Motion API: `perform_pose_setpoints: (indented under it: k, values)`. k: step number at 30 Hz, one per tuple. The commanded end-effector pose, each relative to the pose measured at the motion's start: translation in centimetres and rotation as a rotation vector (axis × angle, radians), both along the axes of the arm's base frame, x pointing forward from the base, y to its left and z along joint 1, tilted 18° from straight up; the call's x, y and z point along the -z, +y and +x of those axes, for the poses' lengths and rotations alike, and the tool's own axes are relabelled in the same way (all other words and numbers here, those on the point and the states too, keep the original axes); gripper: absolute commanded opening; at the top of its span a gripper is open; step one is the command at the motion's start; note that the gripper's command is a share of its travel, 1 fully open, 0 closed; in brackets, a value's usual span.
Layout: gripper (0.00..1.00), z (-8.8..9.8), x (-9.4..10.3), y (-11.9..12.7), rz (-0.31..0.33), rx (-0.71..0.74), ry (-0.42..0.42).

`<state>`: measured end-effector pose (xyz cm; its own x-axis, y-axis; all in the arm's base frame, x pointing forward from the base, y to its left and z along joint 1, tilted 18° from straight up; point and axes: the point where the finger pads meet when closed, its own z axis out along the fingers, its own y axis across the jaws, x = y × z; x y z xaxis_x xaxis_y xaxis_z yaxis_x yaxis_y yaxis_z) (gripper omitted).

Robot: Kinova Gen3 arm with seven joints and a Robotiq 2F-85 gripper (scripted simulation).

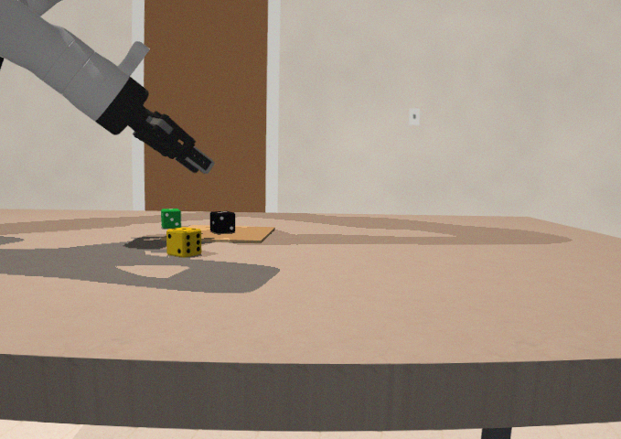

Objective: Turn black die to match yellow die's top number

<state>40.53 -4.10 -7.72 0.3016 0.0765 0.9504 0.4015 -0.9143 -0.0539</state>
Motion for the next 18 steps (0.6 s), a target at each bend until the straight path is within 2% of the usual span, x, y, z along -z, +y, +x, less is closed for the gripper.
perform_pose_setpoints:
  k: [1,12,14,18]
  values:
    - [0.46,0.6,-1.0,0.2,-0.021,-0.011,0.021]
    - [0.46,1.4,-1.9,0.5,-0.12,-0.022,0.243]
    - [0.46,1.4,-1.9,0.5,-0.12,-0.022,0.243]
    - [0.46,1.7,-2.1,0.7,-0.154,-0.031,0.321]
